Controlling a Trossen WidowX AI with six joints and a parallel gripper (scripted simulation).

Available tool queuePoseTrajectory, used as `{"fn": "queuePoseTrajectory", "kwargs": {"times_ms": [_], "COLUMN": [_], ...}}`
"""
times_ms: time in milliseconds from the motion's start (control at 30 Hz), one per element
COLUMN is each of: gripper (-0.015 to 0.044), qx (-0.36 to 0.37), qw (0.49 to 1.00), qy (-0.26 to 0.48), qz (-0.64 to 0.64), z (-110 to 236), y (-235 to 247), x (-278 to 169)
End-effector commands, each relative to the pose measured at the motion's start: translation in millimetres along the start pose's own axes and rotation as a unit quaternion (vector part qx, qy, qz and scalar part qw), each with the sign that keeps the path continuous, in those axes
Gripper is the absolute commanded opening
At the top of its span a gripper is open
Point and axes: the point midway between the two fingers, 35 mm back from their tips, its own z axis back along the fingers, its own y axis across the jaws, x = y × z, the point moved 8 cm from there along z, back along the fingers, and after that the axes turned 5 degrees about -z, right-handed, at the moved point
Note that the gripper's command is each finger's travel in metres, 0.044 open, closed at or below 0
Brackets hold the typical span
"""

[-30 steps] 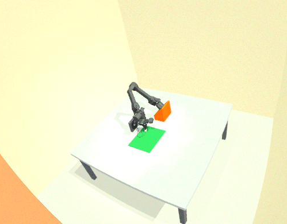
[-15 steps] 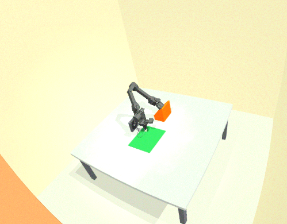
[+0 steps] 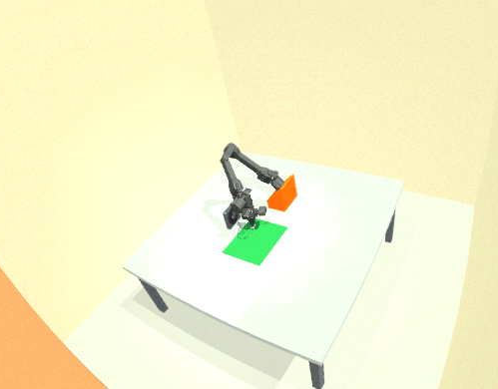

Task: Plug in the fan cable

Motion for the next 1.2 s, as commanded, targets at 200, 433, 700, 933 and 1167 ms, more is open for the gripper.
{"fn": "queuePoseTrajectory", "kwargs": {"times_ms": [200,433,700,933,1167], "gripper": [0.0,0.0184,0.026,0.026,0.026], "qx": [-0.002,0.0,0.001,0.0,0.005], "qw": [1.0,1.0,1.0,1.0,1.0], "qy": [0.003,0.0,0.0,0.002,-0.001], "qz": [0.002,0.0,0.001,0.002,0.003], "z": [-7.3,-3.7,16.1,51.4,53.0], "y": [-0.5,-0.1,0.5,0.7,21.6], "x": [-0.2,0.0,2.0,1.0,-3.2]}}
